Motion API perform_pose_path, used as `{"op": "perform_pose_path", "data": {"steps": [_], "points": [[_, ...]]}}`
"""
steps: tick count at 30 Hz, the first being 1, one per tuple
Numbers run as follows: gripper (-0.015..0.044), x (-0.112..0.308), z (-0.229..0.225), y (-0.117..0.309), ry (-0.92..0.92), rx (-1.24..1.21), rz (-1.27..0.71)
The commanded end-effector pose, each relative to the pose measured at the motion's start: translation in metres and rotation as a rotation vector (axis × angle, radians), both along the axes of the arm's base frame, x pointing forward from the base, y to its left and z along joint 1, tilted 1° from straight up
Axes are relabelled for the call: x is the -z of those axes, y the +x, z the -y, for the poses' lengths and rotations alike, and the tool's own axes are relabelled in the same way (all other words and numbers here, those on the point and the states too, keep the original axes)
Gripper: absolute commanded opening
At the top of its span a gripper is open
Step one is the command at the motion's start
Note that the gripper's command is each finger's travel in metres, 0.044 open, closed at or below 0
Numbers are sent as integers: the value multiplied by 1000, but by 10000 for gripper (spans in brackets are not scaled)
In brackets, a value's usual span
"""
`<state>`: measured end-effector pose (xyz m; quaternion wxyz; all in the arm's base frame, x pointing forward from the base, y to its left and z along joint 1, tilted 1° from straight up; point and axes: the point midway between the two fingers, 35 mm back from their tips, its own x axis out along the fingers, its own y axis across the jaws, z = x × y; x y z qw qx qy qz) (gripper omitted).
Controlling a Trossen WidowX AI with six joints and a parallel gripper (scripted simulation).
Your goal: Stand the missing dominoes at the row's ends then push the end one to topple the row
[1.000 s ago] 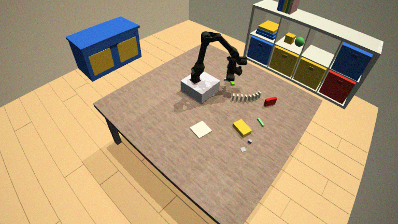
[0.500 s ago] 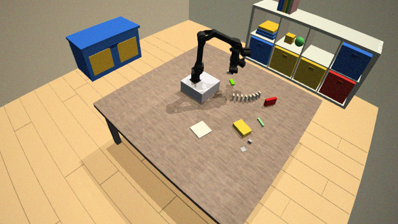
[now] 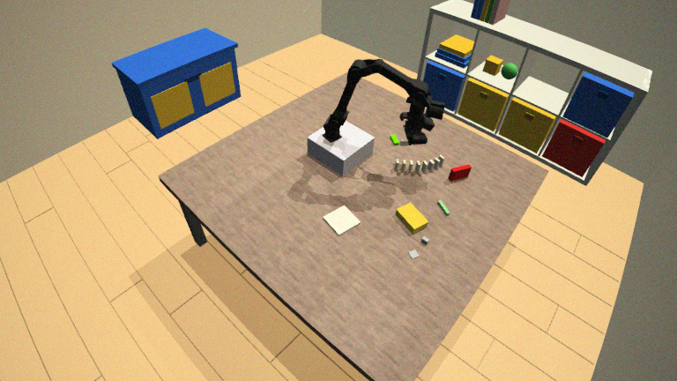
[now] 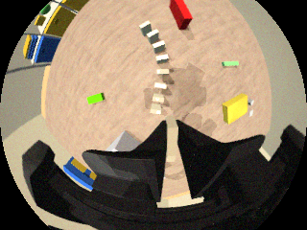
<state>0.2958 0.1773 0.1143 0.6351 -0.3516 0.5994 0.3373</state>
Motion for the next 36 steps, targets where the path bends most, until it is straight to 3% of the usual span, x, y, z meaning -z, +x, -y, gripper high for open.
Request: {"op": "perform_pose_path", "data": {"steps": [1, 15, 36], "points": [[29, -2, 42, 56, -16, -247, 0], [29, 0, 49, 67, -4, -285, 7], [29, 47, 28, 137, 412, -39, 261]]}}
